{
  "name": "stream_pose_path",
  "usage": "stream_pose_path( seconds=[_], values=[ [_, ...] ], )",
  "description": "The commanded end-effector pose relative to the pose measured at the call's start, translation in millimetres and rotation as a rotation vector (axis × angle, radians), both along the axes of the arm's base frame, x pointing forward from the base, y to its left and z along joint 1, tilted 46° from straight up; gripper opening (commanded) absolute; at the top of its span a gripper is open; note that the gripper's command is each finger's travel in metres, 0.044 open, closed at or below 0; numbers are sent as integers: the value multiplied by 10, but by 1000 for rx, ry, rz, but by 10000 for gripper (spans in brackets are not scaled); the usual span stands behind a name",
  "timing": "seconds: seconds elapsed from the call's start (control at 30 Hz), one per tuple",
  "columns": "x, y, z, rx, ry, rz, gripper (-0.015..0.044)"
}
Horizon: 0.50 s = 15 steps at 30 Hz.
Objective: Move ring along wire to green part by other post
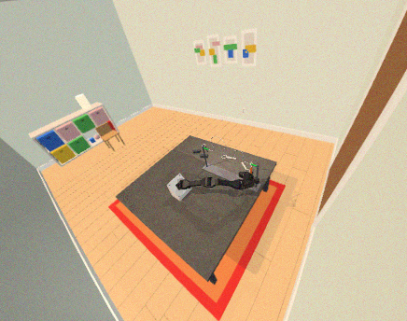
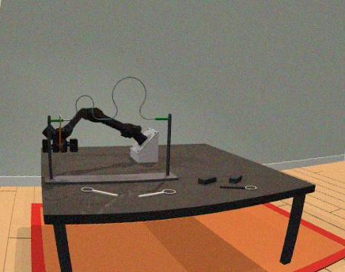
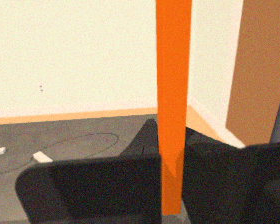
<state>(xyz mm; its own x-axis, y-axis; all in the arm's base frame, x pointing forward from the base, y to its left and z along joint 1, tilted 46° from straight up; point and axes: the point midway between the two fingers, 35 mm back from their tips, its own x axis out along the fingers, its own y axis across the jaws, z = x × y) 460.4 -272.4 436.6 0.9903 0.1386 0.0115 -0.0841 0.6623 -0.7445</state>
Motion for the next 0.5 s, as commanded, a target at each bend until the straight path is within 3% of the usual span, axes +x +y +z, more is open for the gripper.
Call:
stream_pose_path(
  seconds=[0.0, 0.47],
  values=[
    [1, -4, 1, 3, 1, -4, -150],
    [-284, 66, -76, -14, 152, -172, -150]
  ],
)
